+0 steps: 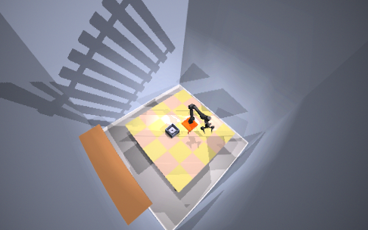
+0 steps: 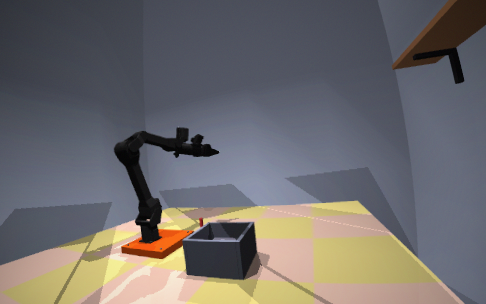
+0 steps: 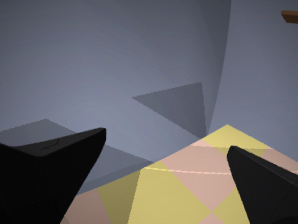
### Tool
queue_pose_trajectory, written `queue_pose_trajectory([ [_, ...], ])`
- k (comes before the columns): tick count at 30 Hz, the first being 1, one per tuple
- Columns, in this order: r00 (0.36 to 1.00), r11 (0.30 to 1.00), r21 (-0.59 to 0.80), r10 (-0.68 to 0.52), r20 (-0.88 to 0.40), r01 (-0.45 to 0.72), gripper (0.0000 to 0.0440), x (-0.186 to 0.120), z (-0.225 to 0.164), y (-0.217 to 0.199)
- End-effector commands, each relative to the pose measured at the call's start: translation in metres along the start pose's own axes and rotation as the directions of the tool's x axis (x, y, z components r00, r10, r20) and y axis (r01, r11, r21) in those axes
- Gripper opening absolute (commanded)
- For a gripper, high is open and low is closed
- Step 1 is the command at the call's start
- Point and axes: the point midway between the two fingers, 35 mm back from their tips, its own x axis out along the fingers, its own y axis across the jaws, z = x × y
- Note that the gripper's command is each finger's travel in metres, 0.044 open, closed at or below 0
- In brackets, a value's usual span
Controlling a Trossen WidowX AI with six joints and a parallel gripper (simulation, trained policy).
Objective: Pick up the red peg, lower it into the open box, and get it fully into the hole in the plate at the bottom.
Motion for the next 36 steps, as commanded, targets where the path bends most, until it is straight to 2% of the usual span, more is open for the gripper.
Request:
queue_pose_trajectory([
  [1, 0.998, 0.993, 0.108, -0.03, -0.058, 0.036, 0.044, 0.007, 0.001, -0.038],
  [8, 0.975, 0.948, 0.277, -0.104, -0.196, 0.156, 0.044, 0.008, -0.015, -0.102],
  [16, 0.913, 0.835, 0.433, -0.182, -0.365, 0.339, 0.044, -0.006, -0.045, -0.159],
  [26, 0.784, 0.625, 0.526, -0.244, -0.571, 0.577, 0.044, -0.036, -0.093, -0.204],
  [36, 0.605, 0.366, 0.504, -0.254, -0.755, 0.783, 0.044, -0.071, -0.147, -0.226],
])
